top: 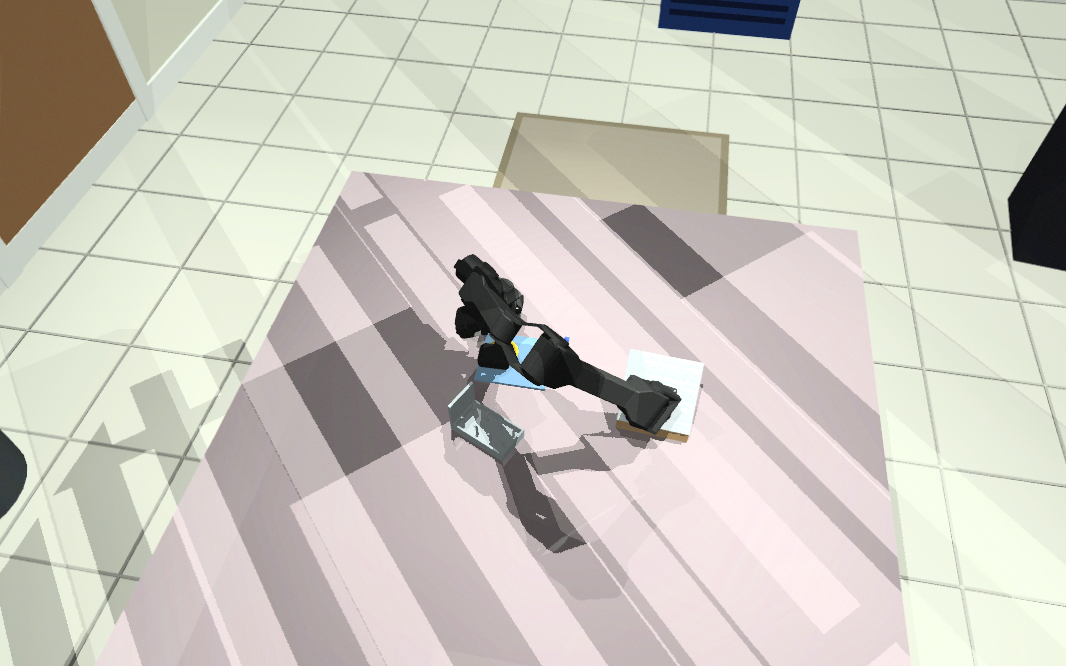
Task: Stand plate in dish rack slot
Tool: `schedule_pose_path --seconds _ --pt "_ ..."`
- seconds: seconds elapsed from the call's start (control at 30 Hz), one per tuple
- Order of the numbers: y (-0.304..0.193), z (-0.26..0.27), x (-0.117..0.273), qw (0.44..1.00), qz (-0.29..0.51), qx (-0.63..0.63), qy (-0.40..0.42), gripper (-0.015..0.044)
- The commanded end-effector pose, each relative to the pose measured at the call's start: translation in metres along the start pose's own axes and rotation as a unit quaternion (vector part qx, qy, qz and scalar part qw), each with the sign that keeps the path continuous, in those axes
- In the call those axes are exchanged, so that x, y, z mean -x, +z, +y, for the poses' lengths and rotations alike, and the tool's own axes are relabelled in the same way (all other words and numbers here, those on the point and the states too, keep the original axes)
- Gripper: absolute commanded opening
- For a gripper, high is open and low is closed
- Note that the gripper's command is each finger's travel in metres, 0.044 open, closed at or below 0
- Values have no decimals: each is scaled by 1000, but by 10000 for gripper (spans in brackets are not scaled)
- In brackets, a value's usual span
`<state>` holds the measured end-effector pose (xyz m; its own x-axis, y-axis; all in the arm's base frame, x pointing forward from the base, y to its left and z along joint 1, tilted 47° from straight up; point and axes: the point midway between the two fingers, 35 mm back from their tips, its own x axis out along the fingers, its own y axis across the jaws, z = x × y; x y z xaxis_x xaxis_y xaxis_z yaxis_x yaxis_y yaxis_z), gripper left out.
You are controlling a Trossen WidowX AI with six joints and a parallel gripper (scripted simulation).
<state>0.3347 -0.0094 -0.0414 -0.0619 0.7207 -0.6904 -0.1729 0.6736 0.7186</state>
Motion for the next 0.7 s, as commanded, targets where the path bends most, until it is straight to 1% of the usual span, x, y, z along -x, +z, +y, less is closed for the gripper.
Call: schedule_pose_path --seconds 0.0,0.67 --pt "3 -3 22 1000 -4 4 -5 0" --pt "4 -3 106 1000 -2 4 -2 0"
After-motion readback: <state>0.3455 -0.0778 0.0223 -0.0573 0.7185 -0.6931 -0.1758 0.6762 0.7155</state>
